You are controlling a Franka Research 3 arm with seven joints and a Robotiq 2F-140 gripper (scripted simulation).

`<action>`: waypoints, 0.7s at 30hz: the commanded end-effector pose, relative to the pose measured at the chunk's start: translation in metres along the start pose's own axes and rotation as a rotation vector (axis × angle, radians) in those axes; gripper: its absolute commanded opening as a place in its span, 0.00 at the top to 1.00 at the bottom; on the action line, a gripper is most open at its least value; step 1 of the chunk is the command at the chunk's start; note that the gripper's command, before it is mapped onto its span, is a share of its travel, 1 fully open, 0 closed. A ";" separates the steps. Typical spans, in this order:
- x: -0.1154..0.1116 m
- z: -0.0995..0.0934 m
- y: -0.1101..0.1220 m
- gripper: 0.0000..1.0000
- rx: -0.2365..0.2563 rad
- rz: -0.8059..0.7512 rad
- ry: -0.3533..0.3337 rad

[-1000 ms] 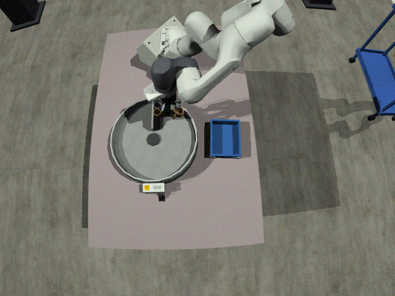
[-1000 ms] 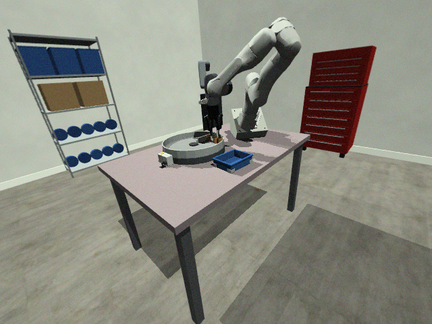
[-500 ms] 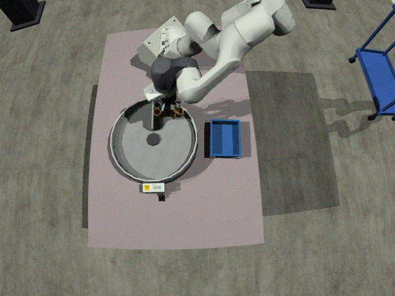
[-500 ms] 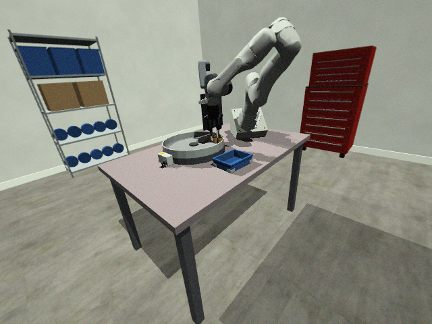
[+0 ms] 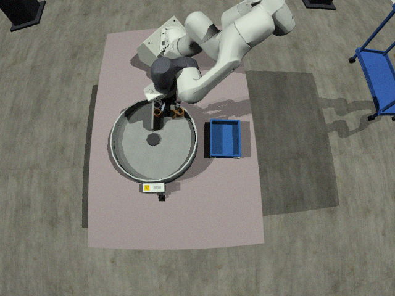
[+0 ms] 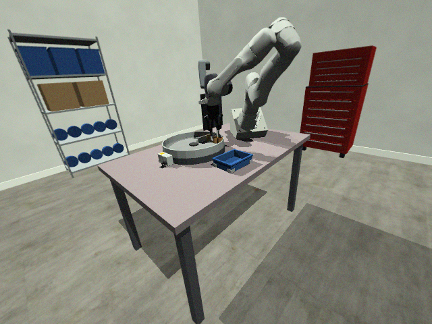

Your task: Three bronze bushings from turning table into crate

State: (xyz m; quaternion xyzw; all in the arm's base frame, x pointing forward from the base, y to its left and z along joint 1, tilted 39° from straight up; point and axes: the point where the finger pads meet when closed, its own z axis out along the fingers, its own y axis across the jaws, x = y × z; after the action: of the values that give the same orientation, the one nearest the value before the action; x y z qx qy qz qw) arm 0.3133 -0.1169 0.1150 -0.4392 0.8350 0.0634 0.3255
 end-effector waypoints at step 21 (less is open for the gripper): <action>0.001 -0.033 0.000 1.00 0.000 -0.002 0.001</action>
State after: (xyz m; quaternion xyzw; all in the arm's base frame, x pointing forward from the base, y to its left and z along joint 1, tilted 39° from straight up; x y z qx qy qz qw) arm 0.3028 -0.1273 0.1342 -0.4458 0.8312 0.0569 0.3274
